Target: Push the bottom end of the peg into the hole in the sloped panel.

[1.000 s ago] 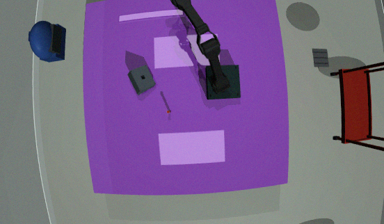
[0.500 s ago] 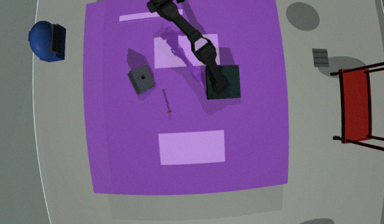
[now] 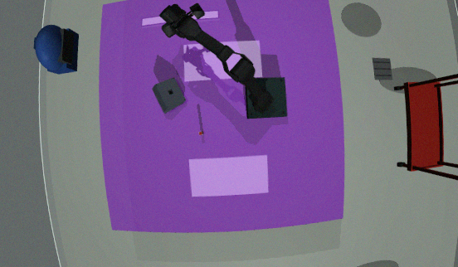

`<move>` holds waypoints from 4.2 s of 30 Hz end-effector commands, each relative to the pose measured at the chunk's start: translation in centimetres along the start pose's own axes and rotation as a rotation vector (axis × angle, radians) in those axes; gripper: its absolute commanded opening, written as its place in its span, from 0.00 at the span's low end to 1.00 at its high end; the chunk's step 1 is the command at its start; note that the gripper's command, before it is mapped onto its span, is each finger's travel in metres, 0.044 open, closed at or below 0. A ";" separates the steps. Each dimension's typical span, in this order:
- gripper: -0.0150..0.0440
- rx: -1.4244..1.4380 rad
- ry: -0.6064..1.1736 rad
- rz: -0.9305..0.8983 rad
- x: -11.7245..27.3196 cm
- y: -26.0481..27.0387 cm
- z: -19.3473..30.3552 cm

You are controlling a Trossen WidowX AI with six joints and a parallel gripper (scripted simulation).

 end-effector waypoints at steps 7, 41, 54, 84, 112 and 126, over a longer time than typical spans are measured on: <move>1.00 0.112 0.061 -0.099 2.1 4.7 3.7; 1.00 0.555 0.270 -0.366 11.6 14.9 19.3; 1.00 0.747 0.334 -0.446 15.2 16.0 25.1; 1.00 1.114 0.508 -0.545 22.7 13.6 38.2; 1.00 1.182 0.544 -0.549 22.3 12.8 42.4; 1.00 1.182 0.544 -0.549 20.5 12.9 43.9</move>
Point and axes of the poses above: the point midway between the two fingers, 35 mm back from their tips, its own x axis back along the fingers, its own y axis across the jaws, z = x × y, the point moved 5 cm from there along x, back along the fingers, and after that the axes turned 10 degrees about -x, right-handed, at the moved point
